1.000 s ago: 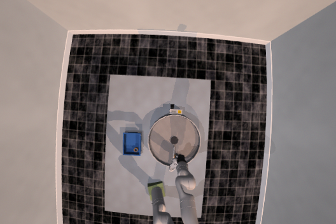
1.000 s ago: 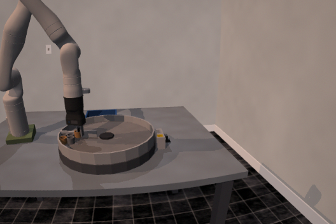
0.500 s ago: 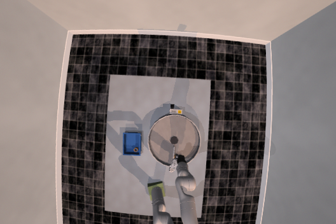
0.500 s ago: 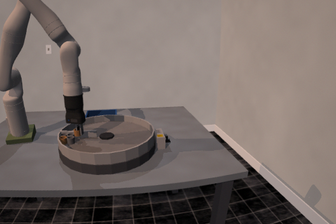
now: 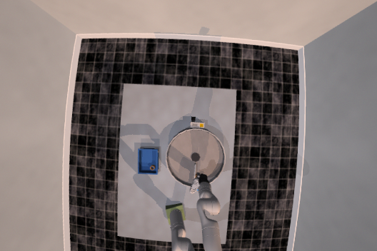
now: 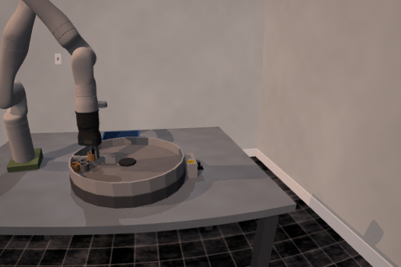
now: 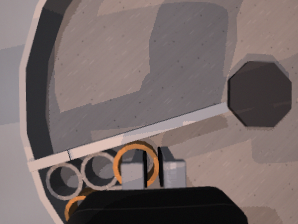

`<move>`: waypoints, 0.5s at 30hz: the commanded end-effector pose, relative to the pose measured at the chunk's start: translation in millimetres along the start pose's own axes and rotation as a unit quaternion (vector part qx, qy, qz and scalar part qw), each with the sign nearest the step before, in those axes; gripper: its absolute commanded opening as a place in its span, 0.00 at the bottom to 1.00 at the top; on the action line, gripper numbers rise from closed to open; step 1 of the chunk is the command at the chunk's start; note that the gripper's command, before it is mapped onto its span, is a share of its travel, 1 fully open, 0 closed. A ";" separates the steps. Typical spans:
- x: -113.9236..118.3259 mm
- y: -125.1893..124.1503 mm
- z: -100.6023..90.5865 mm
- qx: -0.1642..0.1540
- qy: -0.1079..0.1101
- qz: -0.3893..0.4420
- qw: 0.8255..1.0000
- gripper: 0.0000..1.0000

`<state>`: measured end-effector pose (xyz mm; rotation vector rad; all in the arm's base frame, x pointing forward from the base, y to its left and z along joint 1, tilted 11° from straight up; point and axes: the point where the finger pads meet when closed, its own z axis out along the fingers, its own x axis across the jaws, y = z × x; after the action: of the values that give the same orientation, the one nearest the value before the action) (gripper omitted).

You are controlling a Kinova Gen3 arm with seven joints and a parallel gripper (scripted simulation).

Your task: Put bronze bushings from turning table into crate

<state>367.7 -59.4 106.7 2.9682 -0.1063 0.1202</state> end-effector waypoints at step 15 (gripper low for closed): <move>2.3 0.2 -9.2 0.000 0.004 0.000 1.000 0.00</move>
<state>367.4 -58.6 111.9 2.9681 -0.1066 0.1211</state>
